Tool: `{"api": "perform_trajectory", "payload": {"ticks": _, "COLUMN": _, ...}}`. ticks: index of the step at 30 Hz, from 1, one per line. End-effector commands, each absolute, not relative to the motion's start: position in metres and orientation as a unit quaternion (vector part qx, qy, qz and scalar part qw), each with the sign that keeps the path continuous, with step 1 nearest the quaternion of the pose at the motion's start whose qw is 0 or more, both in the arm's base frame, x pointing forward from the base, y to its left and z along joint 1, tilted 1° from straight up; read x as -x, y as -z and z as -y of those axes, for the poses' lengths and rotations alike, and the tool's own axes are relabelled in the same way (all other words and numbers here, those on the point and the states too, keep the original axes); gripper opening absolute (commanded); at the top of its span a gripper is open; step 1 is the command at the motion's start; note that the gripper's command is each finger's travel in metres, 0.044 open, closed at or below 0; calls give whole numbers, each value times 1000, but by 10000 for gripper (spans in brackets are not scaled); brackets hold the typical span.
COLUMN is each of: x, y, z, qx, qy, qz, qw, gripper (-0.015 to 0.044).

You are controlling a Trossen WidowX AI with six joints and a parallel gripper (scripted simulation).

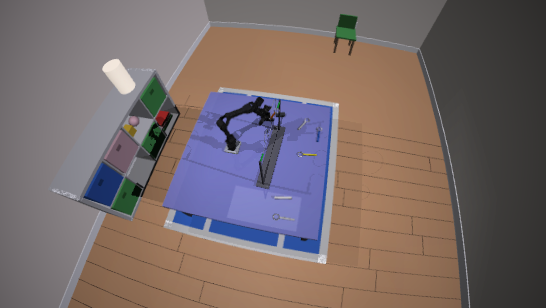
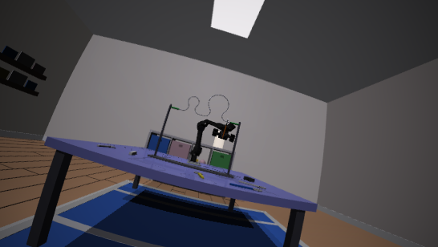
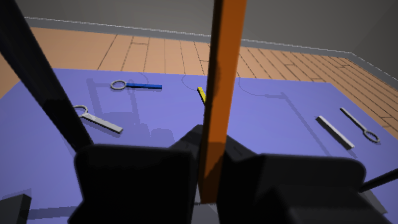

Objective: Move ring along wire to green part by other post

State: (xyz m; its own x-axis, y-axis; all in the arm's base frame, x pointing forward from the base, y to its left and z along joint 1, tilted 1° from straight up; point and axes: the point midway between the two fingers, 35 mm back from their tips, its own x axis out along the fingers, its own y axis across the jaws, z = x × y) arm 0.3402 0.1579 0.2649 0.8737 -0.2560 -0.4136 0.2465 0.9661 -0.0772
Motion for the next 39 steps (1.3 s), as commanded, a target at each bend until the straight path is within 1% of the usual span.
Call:
{"api": "perform_trajectory", "payload": {"ticks": 1, "x": -341, "y": -267, "z": -165, "qx": 1, "qy": 126, "qz": -215, "qw": 969, "gripper": -150}}
{"api": "perform_trajectory", "payload": {"ticks": 39, "x": -346, "y": -266, "z": -202, "qx": -6, "qy": 125, "qz": -213, "qw": 969, "gripper": -150}}
